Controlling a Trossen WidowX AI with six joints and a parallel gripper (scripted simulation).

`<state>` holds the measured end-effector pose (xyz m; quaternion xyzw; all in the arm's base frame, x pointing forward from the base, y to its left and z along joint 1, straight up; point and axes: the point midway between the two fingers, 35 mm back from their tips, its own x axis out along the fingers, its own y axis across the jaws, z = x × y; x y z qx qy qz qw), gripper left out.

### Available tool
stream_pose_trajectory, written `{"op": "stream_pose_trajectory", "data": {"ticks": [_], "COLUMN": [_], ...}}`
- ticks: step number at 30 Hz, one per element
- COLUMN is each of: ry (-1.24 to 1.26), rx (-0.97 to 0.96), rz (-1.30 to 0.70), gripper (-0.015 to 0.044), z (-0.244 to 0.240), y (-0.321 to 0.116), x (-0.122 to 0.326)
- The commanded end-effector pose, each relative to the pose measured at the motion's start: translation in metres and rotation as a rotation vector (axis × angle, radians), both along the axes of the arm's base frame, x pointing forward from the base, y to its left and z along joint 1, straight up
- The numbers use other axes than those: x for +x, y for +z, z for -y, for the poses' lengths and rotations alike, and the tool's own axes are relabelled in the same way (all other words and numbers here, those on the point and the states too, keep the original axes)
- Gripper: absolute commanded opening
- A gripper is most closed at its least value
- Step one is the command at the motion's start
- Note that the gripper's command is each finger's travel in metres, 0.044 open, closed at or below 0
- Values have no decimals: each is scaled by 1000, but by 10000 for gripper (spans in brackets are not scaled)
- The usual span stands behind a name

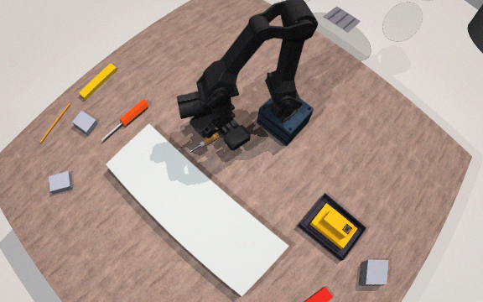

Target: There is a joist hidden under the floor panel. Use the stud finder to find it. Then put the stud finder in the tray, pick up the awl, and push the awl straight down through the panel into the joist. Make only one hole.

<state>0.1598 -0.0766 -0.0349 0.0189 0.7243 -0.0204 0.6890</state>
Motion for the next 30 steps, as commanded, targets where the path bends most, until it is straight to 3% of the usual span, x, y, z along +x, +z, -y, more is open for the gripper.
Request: {"op": "stream_pose_trajectory", "data": {"ticks": [1, 18, 24, 30], "ry": [4, 4, -34, -240], "rx": [-2, -3, -1, 14], "rz": [0, 1, 17, 107], "gripper": [0, 0, 0, 0], "z": [1, 0, 0, 0], "y": [8, 118, 122, 120], "x": [2, 0, 0, 12]}}
